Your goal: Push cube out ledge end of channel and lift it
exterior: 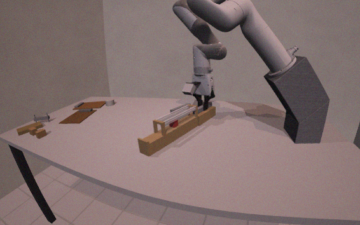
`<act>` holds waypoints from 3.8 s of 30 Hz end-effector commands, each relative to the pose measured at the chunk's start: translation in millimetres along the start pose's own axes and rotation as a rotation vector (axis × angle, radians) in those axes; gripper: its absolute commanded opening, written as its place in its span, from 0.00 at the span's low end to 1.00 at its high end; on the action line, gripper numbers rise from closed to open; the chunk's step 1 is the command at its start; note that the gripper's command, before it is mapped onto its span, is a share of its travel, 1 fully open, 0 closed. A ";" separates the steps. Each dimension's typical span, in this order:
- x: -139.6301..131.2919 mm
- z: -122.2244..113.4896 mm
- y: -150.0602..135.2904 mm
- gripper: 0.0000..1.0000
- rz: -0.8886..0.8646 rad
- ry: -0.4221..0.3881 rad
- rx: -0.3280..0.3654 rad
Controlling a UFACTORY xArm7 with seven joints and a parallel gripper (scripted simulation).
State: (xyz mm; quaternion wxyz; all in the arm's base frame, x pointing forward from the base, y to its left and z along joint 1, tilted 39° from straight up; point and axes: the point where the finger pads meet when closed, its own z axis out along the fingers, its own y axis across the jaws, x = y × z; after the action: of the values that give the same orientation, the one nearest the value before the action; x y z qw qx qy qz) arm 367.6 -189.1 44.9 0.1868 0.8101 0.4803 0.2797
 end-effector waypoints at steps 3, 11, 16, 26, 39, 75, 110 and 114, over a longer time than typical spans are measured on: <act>5.0 -0.4 0.5 0.00 0.000 -0.001 -0.001; 19.2 -0.4 0.6 0.00 0.000 -0.001 -0.001; 34.4 -0.4 0.7 0.00 0.000 -0.001 -0.001; 54.4 -0.3 0.9 0.00 0.000 -0.001 -0.001; 61.2 -0.3 0.9 0.00 0.000 -0.001 -0.001; 61.2 -0.3 0.9 0.38 0.000 -0.001 -0.001; 61.3 -69.2 0.8 0.38 0.000 -0.001 -0.001; 61.3 -69.2 0.8 0.38 0.000 -0.001 -0.001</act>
State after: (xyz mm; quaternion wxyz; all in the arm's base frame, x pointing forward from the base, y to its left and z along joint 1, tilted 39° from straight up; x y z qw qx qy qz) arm 347.4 -132.7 114.5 0.1914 0.8096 0.4791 0.2799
